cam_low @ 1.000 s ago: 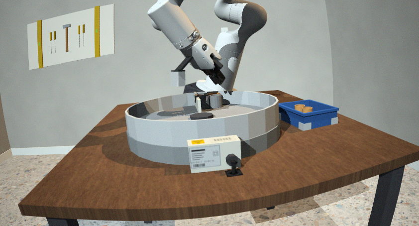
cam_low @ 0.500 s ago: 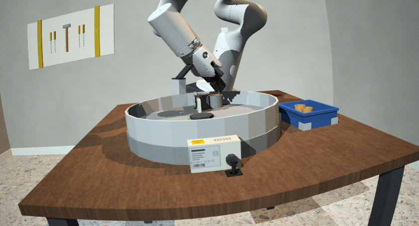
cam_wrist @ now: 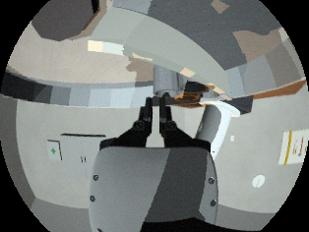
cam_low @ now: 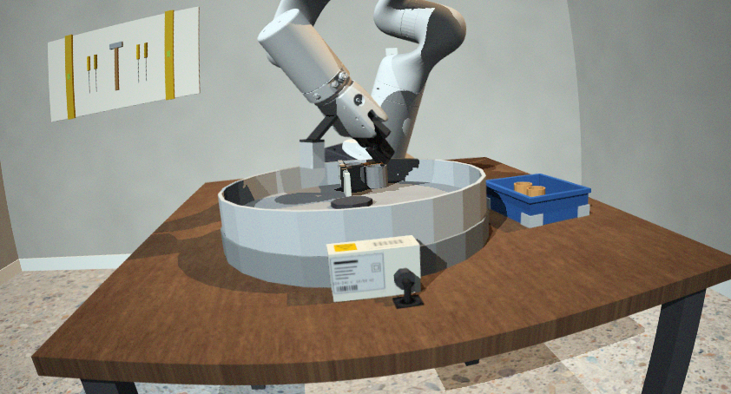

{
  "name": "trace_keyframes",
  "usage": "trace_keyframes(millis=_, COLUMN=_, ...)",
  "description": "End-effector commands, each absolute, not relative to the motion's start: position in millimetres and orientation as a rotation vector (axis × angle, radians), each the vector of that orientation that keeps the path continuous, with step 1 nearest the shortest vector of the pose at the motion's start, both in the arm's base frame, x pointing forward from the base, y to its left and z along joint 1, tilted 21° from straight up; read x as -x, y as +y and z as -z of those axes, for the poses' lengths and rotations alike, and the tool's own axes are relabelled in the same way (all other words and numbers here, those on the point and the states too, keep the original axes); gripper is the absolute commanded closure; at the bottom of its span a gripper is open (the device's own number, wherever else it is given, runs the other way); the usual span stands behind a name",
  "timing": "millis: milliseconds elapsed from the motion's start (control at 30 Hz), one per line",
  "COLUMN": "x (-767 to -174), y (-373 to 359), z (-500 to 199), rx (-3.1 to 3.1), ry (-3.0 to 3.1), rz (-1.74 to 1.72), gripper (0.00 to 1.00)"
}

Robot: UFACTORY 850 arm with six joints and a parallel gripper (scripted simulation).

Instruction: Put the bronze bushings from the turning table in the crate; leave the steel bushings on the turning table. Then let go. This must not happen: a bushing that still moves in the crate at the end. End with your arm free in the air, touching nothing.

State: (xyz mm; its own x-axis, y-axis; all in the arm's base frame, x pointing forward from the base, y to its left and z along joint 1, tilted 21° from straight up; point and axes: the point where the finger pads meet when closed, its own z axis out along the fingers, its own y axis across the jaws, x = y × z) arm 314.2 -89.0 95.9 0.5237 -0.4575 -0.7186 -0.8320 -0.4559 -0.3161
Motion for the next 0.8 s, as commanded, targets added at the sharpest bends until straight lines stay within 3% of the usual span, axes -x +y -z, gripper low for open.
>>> trace_keyframes(millis=0, x=-315, y=-89, z=-96, rx=2.104, ry=1.044, rz=-0.728, gripper=0.9)
trace_keyframes(millis=767, x=-317, y=-86, z=-84, rx=2.104, ry=1.044, rz=-0.728, gripper=0.9)
